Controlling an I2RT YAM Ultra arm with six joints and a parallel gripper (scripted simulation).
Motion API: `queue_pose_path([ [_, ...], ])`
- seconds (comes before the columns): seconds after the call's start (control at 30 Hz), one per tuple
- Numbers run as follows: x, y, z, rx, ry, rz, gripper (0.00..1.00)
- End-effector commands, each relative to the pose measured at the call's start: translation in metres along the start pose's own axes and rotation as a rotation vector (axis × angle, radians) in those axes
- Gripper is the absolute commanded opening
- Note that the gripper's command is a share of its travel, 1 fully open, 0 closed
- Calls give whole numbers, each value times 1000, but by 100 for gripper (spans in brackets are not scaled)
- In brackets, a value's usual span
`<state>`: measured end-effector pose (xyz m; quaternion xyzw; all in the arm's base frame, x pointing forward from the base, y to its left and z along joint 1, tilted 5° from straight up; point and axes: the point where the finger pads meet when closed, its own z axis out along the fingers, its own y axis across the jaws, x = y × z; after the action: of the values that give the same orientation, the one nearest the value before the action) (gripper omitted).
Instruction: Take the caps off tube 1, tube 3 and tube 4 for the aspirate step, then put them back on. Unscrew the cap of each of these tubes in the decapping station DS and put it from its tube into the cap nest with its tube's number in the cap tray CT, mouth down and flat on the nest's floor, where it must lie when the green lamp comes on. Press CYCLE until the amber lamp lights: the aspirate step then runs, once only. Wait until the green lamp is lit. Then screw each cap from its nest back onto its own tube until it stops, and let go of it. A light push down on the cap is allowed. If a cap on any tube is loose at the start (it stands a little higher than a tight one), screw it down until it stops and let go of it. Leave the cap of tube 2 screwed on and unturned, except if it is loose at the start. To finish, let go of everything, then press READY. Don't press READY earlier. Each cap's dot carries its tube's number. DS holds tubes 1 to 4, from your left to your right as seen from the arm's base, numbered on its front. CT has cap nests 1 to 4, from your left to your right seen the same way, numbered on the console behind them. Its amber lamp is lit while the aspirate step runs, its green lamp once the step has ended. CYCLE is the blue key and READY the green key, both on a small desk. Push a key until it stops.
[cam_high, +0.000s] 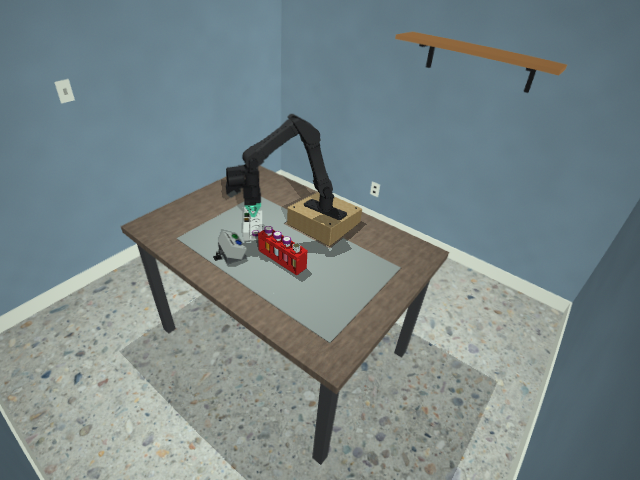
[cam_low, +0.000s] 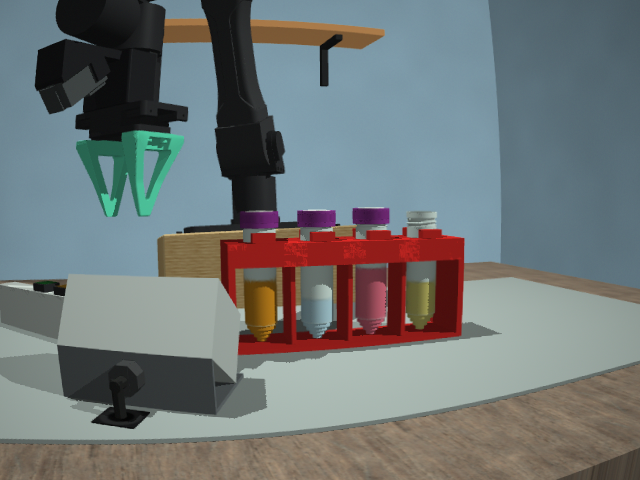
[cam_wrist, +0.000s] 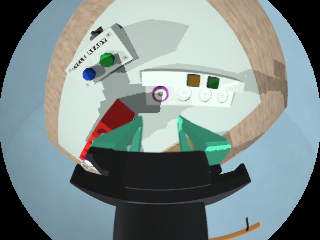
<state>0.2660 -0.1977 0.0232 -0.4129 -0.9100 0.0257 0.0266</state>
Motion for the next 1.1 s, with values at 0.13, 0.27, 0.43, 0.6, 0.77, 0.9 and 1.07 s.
queue_pose_path([
  [0.13,2,0,-39,1,4,1,47],
  [0.27,2,0,-39,1,4,1,47],
  [0.43,2,0,-39,1,4,1,47],
  [0.6,19,28,-39,1,4,334,49],
  [0.77,28,43,-39,1,5,501,49],
  [0.9,37,57,-39,1,5,667,49],
  [1.07,50,78,-39,1,6,912,49],
])
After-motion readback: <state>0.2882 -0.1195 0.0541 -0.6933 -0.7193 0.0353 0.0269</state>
